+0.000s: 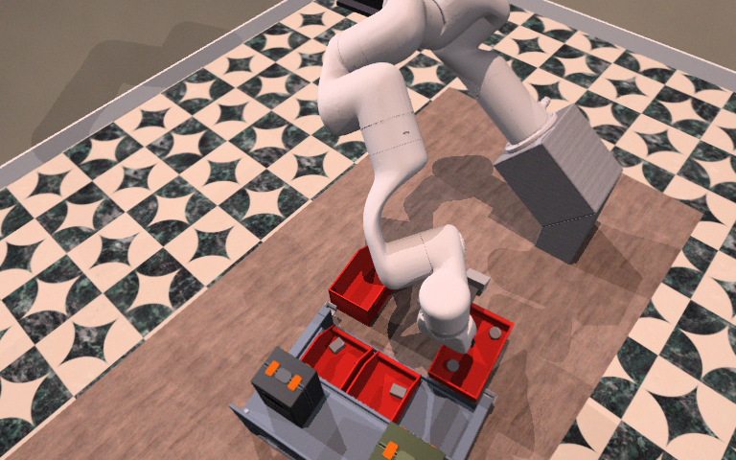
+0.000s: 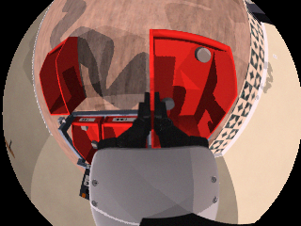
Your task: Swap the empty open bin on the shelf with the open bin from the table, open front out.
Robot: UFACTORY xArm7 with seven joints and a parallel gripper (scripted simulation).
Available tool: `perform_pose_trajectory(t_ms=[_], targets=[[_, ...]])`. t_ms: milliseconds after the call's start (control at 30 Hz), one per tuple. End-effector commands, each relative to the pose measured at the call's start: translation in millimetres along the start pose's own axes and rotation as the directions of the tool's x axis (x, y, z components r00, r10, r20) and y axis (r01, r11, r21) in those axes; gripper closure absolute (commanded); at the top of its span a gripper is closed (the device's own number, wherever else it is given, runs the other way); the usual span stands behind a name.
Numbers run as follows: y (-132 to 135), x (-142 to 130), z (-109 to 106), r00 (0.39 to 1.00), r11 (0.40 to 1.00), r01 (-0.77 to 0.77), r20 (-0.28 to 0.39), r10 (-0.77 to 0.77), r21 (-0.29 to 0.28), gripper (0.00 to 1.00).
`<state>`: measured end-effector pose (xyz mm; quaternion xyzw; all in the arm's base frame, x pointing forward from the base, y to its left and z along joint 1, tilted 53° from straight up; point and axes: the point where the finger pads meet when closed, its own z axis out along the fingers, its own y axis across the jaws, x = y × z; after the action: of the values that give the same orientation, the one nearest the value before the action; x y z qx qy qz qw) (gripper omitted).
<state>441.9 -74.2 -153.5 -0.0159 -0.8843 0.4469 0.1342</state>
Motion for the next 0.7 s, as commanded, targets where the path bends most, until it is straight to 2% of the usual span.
perform_pose_trajectory(t_ms=[0, 667], targets=[[1, -4, -3, 1.000, 1.000, 0.001, 0.004, -0.001, -0.003, 1.00], [1, -26, -8, 1.000, 1.000, 0.001, 0.004, -0.001, -0.003, 1.00]])
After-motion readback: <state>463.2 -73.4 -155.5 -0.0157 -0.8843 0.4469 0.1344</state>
